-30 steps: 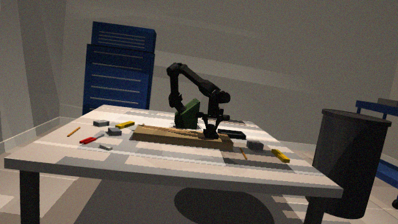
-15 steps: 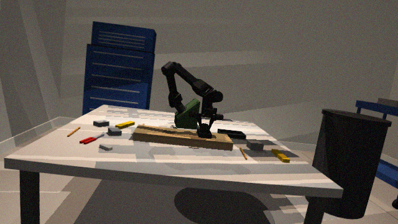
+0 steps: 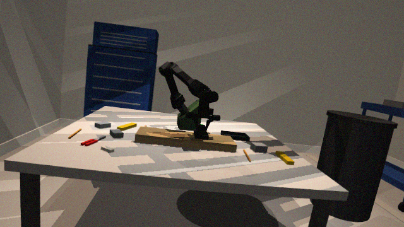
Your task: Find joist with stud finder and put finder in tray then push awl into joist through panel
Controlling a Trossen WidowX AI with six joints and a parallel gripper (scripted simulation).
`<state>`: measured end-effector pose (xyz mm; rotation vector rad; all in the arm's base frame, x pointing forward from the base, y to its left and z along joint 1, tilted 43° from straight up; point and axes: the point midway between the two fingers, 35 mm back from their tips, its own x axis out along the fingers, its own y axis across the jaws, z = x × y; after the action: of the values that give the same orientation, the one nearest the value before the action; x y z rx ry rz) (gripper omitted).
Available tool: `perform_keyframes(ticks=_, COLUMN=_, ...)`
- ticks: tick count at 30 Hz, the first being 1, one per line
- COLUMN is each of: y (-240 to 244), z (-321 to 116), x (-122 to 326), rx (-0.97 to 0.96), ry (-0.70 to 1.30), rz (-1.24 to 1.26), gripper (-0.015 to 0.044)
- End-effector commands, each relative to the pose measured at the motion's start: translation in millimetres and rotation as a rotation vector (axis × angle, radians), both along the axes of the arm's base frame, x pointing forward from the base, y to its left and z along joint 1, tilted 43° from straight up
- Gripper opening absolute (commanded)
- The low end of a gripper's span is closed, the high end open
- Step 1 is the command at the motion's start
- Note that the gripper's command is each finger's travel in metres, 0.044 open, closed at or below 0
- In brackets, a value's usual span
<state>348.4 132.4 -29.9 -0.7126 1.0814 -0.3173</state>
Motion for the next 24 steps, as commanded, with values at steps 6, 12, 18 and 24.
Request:
perform_keyframes(ticks=6, y=-19, z=17, x=3, rx=-0.01, ry=-0.008, rz=-0.006, gripper=0.0)
perform_keyframes(ticks=12, y=-30, z=26, x=5, rx=-0.011, ry=-0.008, rz=-0.006, gripper=0.0)
perform_keyframes(ticks=18, y=-40, z=36, x=6, rx=-0.011, ry=-0.008, rz=-0.006, gripper=0.0)
perform_keyframes(ticks=24, y=-51, z=46, x=7, rx=-0.012, ry=-0.008, rz=-0.006, gripper=0.0)
